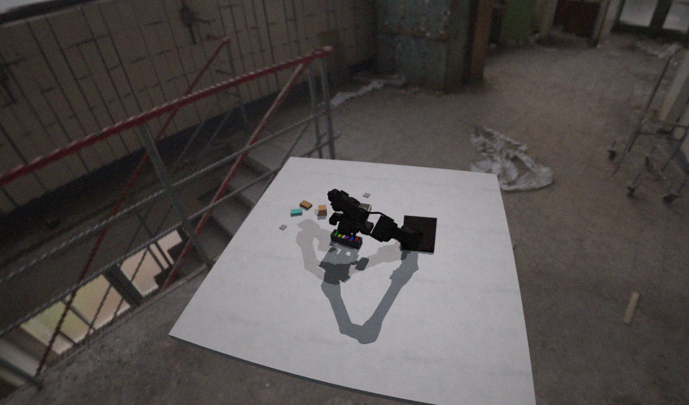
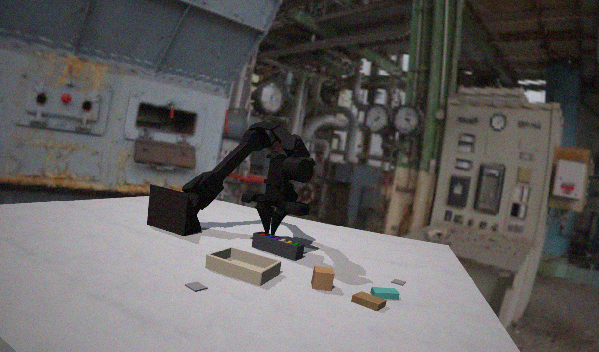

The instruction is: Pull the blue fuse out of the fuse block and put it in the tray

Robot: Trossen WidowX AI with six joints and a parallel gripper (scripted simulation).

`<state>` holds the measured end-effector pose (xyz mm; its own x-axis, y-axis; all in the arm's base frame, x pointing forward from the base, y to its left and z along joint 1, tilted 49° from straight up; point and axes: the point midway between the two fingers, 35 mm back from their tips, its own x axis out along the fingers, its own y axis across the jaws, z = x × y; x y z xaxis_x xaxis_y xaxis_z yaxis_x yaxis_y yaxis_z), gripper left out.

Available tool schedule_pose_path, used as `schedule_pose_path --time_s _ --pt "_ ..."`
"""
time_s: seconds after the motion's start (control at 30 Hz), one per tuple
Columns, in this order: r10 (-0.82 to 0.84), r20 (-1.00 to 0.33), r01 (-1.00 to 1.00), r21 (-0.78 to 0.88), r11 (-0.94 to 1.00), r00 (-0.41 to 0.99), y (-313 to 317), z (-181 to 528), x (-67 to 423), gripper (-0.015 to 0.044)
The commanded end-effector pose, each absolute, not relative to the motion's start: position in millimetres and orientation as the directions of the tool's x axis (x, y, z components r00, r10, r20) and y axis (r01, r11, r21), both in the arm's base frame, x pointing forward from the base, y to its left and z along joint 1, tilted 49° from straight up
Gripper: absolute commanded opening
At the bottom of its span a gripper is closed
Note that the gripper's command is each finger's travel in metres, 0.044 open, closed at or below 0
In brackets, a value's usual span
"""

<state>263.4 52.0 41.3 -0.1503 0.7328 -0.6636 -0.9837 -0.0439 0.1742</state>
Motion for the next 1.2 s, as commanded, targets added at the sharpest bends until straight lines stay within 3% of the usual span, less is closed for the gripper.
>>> schedule_pose_path --time_s 0.0,0.8,1.17 --pt "0.734 -0.662 -0.984 0.176 -0.043 -0.15 53.2 41.0 263.0 0.0074" --pt "0.735 -0.662 -0.984 0.176 -0.043 -0.15 60.6 34.5 261.4 0.0074" --pt "0.733 -0.664 -0.984 0.173 -0.044 -0.15 59.5 34.9 261.9 0.0001"
